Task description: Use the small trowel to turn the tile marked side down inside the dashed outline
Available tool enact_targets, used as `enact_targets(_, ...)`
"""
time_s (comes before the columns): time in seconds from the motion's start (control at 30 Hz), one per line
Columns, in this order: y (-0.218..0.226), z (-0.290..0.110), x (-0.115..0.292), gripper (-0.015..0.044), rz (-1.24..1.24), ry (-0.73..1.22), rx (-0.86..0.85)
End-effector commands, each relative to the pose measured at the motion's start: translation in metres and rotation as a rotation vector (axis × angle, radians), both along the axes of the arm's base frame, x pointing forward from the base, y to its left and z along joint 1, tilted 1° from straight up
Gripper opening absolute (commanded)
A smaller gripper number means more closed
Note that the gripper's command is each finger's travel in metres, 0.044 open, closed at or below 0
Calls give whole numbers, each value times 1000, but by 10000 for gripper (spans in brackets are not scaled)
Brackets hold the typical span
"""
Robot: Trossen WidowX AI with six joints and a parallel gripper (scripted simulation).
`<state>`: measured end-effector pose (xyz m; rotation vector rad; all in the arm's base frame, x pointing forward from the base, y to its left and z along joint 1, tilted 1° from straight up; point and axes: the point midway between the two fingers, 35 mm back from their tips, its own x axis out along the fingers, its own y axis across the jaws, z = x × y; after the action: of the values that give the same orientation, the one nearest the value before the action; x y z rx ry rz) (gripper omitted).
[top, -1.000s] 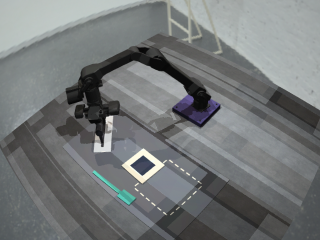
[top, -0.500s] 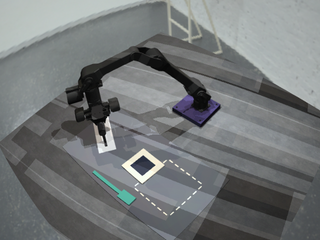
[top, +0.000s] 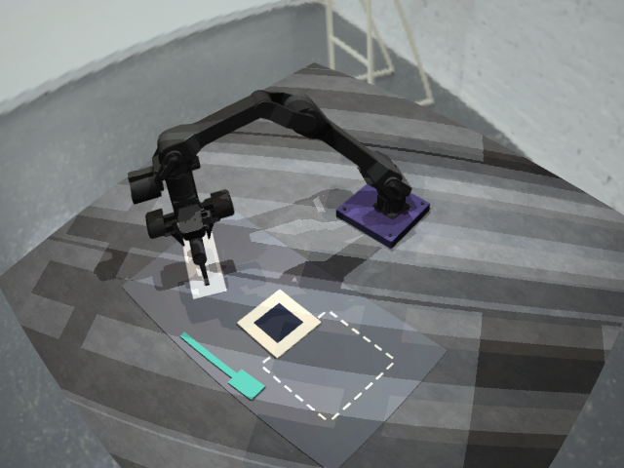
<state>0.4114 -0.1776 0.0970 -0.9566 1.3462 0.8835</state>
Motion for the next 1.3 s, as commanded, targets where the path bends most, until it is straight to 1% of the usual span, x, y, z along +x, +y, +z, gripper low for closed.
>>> enact_targets(0.0,0,0,0,270,4,-1,1)
enact_targets(0.2,0,2,0,270,5,-1,1)
enact_targets(0.33,2,37,-4,270,23,0,1)
enact_targets(0.4,3,45,-6,270,26,0,1)
enact_targets(0.83,0,44,-2,270,-28,-2,3)
enact_targets(1.27,-1,24,0,270,-28,-2,3)
